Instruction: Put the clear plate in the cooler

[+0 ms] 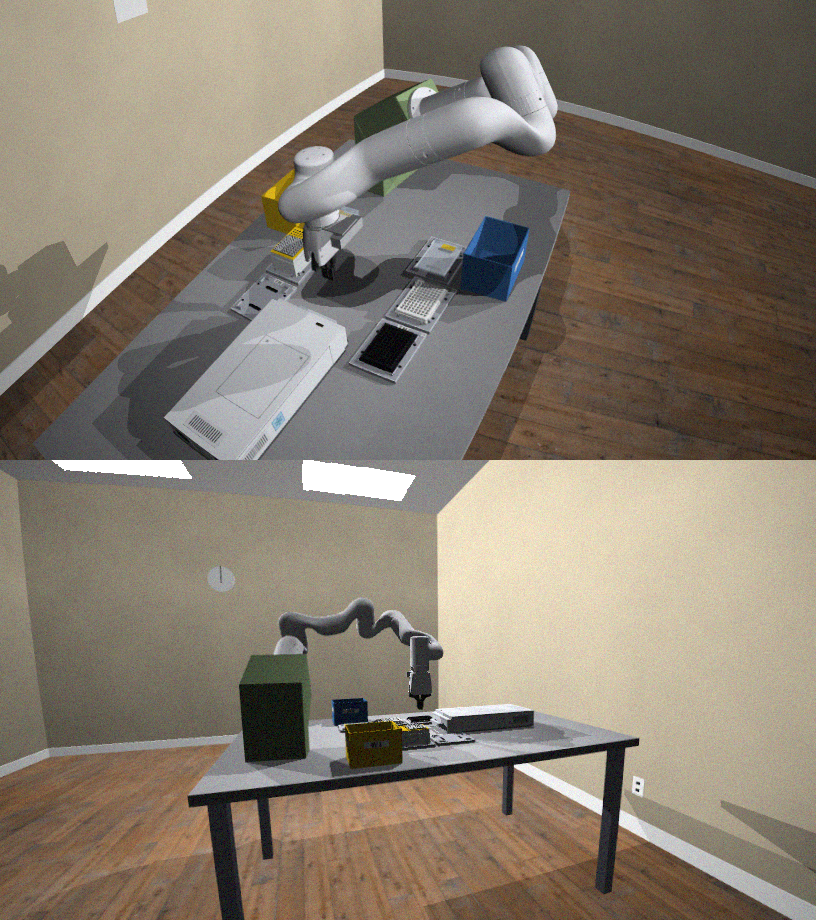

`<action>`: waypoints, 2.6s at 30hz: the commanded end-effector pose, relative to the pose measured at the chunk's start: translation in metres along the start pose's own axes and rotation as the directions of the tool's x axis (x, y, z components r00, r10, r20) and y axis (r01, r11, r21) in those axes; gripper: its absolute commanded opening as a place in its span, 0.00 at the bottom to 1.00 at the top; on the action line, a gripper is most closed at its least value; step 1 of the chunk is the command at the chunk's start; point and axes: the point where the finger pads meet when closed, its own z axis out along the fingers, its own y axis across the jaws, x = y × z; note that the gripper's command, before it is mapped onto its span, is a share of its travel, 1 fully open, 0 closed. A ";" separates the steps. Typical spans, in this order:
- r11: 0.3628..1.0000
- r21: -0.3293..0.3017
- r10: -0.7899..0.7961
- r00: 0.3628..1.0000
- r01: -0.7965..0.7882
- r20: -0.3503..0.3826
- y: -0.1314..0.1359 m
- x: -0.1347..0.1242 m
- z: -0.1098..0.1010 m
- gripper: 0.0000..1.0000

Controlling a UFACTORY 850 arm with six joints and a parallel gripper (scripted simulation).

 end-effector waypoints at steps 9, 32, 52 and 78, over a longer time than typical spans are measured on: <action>1.000 -0.001 0.000 1.000 0.000 0.000 0.001 0.000 -0.016 0.00; 0.980 -0.001 0.198 0.980 -0.198 0.000 -0.024 0.000 -0.048 1.00; 0.697 -0.001 0.717 0.697 -0.717 -0.001 -0.099 -0.001 -0.097 1.00; 0.038 -0.001 0.999 0.038 -0.999 -0.001 -0.155 -0.002 -0.133 1.00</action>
